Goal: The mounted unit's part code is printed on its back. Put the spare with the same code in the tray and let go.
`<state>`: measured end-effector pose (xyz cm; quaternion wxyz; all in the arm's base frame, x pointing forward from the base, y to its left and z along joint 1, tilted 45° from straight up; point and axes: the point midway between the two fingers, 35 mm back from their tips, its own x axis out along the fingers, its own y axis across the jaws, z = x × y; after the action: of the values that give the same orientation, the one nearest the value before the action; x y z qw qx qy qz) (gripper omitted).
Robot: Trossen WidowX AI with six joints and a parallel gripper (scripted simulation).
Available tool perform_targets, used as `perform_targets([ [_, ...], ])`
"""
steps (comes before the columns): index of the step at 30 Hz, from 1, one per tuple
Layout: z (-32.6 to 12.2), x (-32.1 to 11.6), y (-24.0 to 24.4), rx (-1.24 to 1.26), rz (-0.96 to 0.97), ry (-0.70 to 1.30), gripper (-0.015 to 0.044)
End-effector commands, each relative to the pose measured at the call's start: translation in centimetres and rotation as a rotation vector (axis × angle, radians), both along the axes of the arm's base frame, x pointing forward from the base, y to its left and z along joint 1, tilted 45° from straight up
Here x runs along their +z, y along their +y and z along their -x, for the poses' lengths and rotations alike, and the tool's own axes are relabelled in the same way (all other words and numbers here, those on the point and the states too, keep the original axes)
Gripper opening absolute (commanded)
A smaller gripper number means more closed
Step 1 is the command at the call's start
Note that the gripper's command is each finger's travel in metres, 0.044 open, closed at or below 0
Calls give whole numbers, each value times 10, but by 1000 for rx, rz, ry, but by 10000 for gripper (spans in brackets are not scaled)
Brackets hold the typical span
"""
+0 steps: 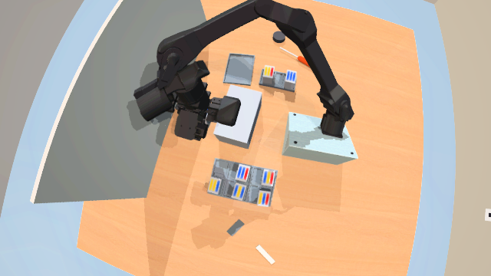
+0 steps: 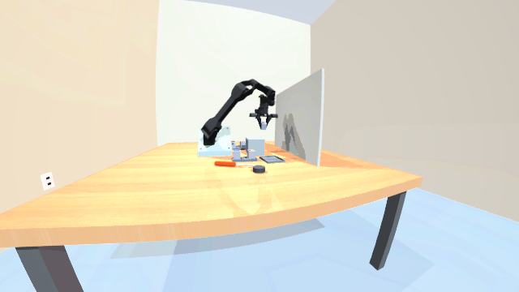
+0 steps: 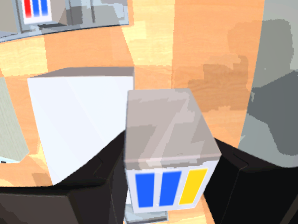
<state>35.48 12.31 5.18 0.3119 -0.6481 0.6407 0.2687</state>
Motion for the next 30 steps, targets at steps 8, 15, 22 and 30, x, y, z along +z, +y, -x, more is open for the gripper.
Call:
perform_targets([
  [8,-9,67,-71,7,9,-4,0],
  [15,-2,107,-116,5,24,-7,0],
  [22,13,144,-159,-3,48,-8,0],
  [30,25,162,-180,-8,63,-6,0],
])
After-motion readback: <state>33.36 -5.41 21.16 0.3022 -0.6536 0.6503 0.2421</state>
